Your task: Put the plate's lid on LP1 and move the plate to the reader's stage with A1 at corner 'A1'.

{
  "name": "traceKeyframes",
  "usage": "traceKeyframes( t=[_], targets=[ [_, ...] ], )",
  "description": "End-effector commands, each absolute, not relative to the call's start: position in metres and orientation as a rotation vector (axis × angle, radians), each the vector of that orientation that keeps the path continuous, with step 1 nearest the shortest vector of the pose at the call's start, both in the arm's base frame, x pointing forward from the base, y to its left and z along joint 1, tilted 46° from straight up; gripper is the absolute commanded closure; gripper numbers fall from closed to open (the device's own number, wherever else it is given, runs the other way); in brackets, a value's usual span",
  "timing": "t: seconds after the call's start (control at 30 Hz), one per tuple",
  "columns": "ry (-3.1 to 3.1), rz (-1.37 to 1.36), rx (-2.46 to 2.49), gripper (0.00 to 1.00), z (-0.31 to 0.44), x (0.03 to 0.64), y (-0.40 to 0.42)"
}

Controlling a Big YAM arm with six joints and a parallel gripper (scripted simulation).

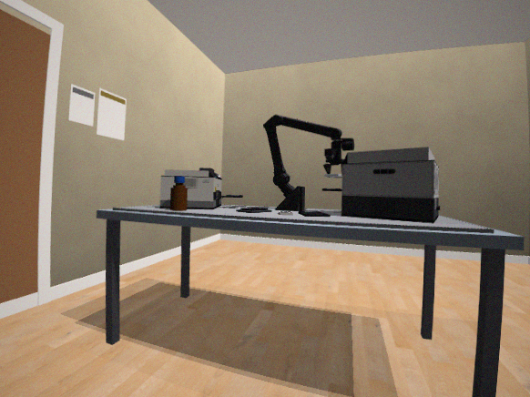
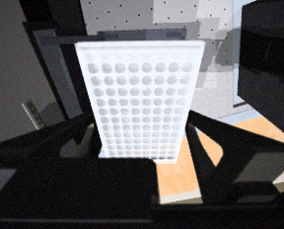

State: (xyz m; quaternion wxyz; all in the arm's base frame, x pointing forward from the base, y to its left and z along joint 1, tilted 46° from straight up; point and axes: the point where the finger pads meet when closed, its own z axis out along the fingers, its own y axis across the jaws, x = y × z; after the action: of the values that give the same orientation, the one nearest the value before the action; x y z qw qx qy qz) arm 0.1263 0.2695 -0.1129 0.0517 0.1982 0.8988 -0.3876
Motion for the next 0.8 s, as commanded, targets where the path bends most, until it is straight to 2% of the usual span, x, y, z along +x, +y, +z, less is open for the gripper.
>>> traceKeyframes(
  t=[0.0, 0.77],
  targets=[
    [2.725, -1.183, 0.631, 0.14, -0.111, 0.131, 0.269],
    [2.761, -1.093, 0.629, 0.14, -0.114, 0.138, 0.287]
  ],
)
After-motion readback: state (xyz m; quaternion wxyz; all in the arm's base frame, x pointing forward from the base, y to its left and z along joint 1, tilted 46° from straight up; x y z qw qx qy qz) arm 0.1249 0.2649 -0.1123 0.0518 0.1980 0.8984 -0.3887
